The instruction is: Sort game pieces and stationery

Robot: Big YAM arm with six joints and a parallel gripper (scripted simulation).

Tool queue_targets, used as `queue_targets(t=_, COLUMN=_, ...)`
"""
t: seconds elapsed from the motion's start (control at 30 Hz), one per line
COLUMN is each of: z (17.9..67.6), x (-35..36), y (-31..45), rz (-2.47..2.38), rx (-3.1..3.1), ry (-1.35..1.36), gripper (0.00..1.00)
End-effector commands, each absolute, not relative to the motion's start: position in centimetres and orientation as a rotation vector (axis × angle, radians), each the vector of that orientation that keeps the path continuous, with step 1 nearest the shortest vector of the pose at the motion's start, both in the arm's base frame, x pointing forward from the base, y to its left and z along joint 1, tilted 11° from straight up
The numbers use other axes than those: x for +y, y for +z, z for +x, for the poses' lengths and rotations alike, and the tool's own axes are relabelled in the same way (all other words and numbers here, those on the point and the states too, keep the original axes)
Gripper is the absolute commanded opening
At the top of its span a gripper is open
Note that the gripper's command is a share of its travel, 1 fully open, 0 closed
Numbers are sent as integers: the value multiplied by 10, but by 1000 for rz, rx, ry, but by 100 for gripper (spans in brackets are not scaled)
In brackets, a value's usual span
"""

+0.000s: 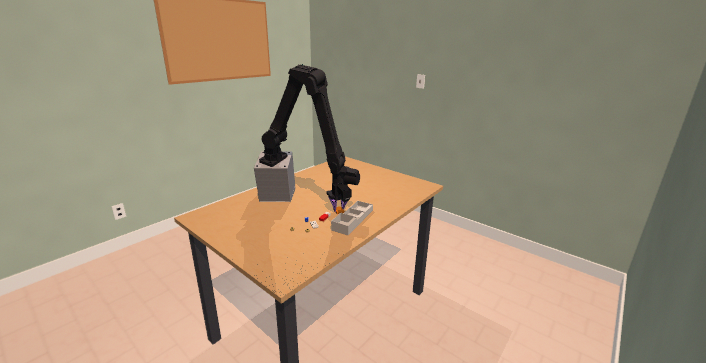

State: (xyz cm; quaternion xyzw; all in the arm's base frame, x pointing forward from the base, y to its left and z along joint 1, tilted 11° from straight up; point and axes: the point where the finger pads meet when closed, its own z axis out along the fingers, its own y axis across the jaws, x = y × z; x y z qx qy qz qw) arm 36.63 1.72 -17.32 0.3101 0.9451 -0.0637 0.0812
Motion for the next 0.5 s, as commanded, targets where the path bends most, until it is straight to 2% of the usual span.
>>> queue_targets(t=0.0, z=359, x=13, y=-181, rz=928, rx=2838, ry=-197, gripper=34)
queue_targets(t=0.47, z=357, x=13, y=-182, rz=928, rx=2840, ry=-199, gripper=34)
